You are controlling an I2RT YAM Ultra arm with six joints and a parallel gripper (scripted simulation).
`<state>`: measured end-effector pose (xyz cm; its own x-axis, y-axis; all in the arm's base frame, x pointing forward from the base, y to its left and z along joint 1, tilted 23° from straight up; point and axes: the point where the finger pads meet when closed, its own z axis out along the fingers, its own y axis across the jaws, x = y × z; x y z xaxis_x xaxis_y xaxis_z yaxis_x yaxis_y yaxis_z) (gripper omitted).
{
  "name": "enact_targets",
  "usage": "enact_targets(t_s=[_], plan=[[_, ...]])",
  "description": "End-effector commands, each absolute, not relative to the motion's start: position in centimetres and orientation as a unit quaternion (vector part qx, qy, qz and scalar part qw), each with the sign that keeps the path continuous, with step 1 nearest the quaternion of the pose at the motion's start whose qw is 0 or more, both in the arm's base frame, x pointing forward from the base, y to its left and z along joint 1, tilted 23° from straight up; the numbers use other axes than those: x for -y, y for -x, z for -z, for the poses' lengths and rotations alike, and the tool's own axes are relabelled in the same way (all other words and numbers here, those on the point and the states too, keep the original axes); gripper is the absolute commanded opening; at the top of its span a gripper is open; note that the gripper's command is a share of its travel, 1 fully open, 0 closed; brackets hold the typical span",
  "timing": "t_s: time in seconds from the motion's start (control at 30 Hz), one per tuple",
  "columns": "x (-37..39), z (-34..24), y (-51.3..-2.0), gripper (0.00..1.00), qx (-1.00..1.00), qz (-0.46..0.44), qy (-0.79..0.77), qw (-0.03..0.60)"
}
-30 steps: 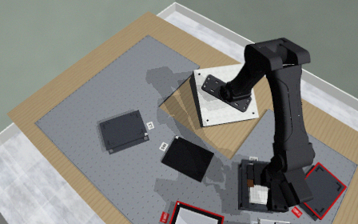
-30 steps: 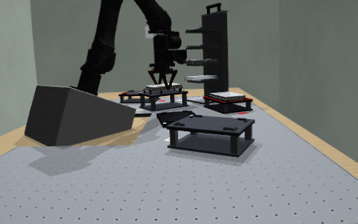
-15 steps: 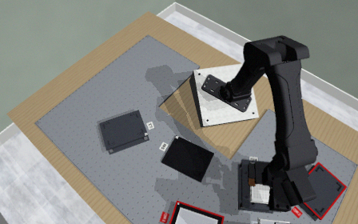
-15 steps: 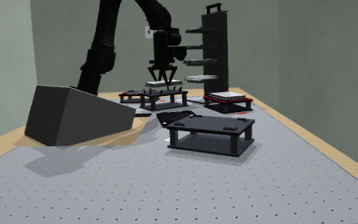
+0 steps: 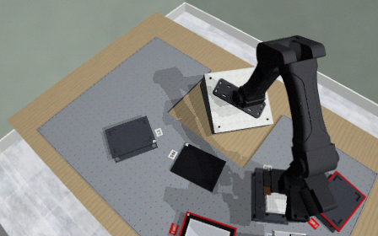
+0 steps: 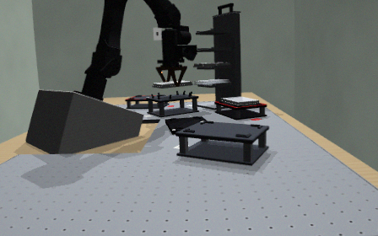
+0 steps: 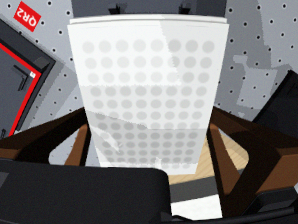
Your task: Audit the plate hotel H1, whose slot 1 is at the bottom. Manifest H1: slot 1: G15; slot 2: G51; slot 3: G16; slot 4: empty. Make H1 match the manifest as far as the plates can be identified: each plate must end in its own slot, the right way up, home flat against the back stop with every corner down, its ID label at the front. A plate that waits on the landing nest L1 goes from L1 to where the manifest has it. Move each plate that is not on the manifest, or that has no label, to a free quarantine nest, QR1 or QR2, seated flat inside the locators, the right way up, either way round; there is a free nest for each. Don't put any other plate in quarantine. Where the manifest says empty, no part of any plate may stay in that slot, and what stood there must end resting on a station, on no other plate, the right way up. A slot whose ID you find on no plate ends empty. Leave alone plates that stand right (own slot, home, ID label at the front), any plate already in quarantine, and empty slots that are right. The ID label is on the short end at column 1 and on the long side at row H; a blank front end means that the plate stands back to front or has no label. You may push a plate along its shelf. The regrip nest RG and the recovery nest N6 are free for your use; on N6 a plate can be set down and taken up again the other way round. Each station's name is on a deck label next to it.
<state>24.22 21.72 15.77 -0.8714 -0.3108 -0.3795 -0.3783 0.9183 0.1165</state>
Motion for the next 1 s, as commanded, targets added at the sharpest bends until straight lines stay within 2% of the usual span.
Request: enact_targets(t_s=[0.0, 0.97], plan=[[-21.6, -16.3, -24.1, 0.86, -0.962, -0.094, 0.179, 0.181], [-20.9, -19.0, -23.1, 0.86, -0.962, -0.094, 0.179, 0.181]])
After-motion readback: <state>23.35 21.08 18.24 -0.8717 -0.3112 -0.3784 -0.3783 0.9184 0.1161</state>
